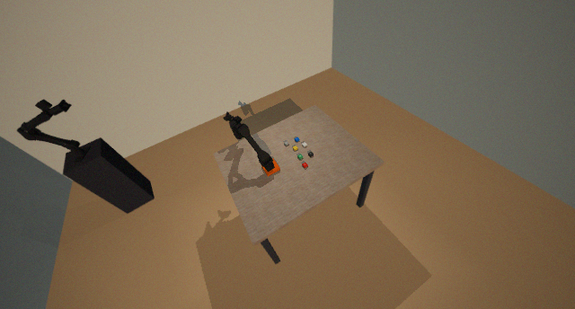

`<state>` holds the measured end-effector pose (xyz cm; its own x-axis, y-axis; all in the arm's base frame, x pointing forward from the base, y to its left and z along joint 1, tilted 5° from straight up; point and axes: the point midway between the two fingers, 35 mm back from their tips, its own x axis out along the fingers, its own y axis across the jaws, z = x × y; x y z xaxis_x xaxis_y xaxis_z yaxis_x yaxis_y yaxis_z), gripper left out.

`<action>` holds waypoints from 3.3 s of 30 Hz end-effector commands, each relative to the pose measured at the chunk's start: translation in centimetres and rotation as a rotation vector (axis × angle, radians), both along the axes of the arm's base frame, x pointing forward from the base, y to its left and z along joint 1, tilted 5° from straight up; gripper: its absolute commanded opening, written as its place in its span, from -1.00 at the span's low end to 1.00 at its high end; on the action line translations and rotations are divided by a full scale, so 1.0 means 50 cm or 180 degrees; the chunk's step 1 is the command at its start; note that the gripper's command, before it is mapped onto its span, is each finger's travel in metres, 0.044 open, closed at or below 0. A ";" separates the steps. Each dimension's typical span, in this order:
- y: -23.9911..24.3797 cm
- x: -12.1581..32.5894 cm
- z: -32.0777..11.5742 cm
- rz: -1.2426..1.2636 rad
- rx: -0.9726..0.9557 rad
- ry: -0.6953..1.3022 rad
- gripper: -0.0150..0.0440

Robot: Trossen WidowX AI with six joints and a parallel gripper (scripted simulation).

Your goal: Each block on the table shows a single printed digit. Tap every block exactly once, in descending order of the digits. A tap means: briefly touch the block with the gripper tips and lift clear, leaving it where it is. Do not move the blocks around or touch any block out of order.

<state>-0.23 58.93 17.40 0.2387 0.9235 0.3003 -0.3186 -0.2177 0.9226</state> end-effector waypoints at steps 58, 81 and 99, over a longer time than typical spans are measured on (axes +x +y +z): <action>-1.513 0.476 -0.101 -0.0043 -0.5818 0.1888 0.86; -1.361 0.533 -0.108 -0.0046 -0.5794 0.1877 0.86; -1.318 0.541 -0.109 -0.0043 -0.5789 0.1878 0.86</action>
<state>26.85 -7.04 11.97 -0.0572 -0.0208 -0.9981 0.0779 0.9966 -0.0252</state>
